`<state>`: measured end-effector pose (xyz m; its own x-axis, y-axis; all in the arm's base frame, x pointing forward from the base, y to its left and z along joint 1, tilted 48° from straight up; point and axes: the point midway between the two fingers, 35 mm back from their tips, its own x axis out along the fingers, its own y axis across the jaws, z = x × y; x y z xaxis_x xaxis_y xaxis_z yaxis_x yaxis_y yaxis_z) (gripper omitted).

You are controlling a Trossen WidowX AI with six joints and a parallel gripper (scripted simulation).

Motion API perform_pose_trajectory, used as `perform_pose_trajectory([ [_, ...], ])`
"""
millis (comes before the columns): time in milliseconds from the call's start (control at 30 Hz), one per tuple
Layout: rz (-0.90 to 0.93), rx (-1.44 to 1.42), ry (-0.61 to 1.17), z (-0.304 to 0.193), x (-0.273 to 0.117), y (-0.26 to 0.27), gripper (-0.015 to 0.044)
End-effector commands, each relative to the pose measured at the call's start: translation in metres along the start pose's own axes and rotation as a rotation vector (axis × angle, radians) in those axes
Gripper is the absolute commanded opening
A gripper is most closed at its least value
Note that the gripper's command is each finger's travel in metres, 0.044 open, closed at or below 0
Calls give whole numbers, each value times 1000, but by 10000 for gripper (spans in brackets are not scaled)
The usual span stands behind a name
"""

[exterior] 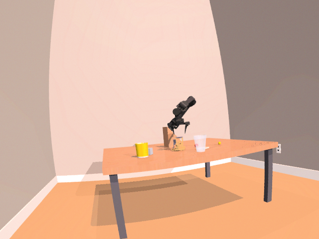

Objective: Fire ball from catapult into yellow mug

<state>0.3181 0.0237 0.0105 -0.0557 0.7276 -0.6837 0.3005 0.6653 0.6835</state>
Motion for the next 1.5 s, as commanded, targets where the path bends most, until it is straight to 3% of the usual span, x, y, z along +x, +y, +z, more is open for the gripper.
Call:
perform_pose_trajectory([
  [0, 18, 54, -1, 2, -3, -4, 440],
  [133, 18, 54, -1, 2, 0, -3, 440],
  [300, 20, 54, -1, 2, 45, -2, 440],
  [1467, 23, 54, 0, 1, 94, 0, 440],
])
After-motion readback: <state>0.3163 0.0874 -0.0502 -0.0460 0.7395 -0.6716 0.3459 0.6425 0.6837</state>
